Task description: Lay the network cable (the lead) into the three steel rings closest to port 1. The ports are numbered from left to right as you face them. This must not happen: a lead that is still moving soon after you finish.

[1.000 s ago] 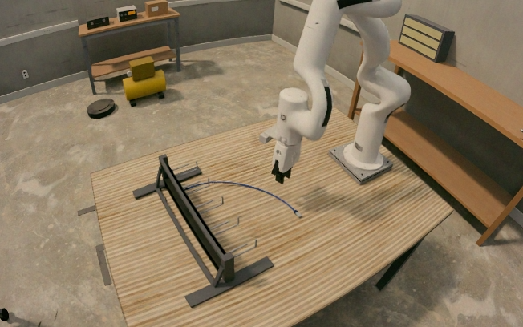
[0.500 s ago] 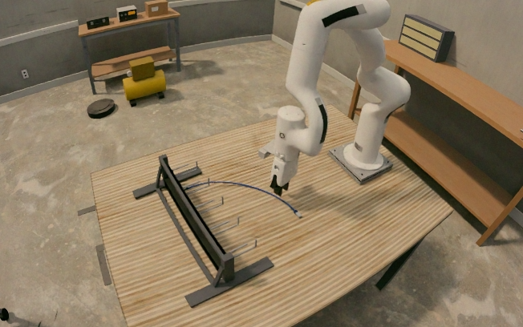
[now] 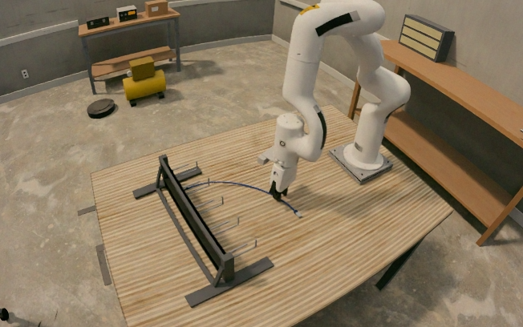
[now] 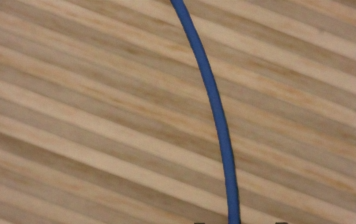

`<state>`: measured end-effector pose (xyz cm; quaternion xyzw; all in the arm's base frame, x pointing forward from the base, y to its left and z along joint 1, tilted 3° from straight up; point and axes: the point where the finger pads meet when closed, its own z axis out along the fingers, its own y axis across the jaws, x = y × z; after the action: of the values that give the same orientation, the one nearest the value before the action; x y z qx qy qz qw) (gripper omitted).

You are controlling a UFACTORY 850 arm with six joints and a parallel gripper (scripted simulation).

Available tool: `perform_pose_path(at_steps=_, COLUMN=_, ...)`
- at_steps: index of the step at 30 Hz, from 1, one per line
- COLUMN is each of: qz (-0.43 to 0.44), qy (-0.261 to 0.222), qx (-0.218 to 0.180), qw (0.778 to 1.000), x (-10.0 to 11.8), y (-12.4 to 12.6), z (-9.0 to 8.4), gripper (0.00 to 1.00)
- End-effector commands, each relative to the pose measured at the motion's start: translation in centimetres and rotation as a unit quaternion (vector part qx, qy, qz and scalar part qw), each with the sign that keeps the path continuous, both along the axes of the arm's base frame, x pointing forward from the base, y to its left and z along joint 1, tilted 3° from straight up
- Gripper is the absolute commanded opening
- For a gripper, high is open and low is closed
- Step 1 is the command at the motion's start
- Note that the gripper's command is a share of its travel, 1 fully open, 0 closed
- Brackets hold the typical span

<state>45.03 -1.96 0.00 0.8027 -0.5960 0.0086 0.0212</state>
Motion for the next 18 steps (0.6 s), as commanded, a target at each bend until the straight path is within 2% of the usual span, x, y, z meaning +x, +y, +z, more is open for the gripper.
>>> perform_pose_path(at_steps=1, qz=0.0, qy=-0.001, qx=-0.001, qw=1.0, x=0.09, y=-0.01, z=-0.17, gripper=0.35)
perform_pose_path(at_steps=18, qz=0.0, qy=-0.001, qx=-0.001, qw=1.0, x=0.09, y=-0.02, z=-0.34, gripper=0.35)
